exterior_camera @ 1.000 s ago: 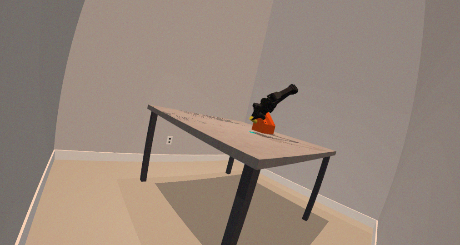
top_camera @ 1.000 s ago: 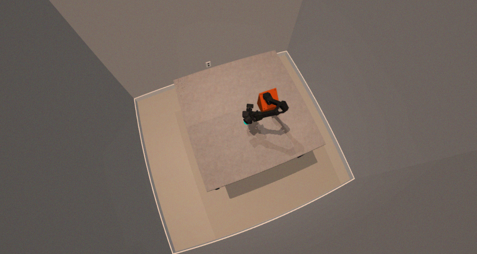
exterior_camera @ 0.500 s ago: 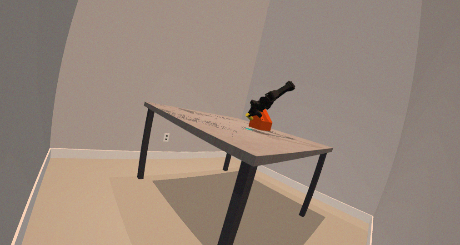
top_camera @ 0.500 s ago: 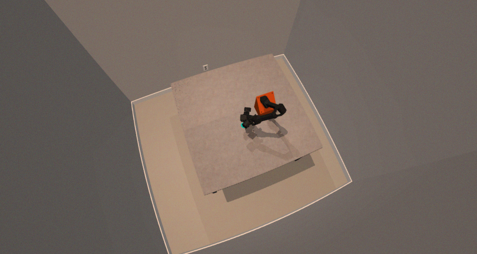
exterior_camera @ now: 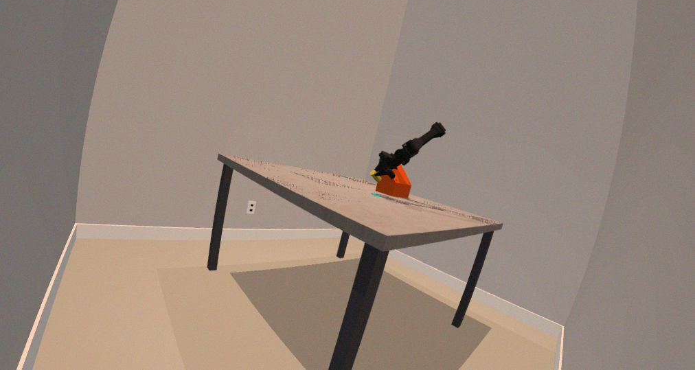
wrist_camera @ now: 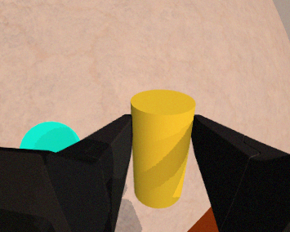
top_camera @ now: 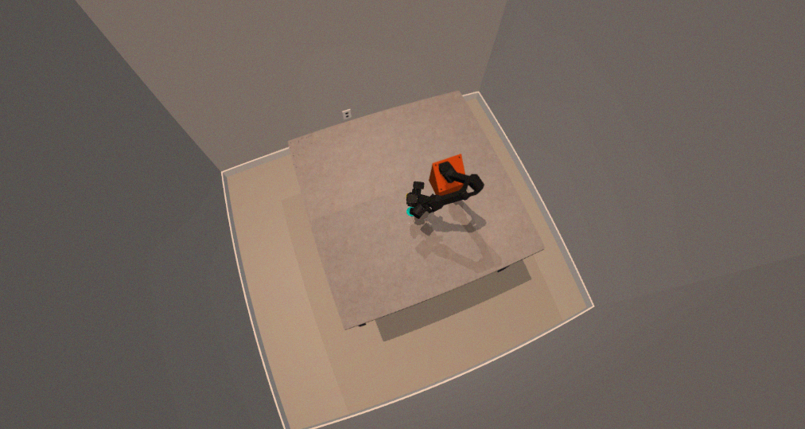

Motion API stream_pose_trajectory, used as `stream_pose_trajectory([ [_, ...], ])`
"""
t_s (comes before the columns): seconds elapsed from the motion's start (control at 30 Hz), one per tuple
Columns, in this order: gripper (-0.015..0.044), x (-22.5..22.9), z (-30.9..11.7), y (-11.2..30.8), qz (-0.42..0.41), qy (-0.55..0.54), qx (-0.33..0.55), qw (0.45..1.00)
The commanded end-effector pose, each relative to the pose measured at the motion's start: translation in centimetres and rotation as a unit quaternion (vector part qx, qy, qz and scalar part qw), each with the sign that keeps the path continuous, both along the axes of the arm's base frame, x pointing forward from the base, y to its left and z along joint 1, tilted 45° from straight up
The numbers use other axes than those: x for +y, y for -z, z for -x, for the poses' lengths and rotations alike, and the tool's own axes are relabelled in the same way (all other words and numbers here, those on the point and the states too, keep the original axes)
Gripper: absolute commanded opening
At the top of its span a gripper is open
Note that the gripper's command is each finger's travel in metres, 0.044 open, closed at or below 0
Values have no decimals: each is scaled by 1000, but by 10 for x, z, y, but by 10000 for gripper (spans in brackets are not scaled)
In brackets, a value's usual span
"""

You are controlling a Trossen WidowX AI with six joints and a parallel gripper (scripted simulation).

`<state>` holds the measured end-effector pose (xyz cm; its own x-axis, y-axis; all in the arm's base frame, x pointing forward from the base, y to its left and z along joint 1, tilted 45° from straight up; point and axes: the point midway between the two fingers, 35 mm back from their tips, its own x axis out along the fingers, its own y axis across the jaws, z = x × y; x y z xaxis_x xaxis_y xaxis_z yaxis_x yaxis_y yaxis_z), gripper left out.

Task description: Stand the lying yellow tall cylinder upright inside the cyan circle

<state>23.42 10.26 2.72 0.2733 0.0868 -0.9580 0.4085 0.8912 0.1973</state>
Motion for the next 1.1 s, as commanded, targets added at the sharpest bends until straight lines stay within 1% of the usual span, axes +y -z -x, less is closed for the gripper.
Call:
stream_pose_trajectory([
  [0.0,105,-1,-1,0,9,8,-13,1000],
  [1.07,105,1,-2,-3,53,53,-99,992],
])
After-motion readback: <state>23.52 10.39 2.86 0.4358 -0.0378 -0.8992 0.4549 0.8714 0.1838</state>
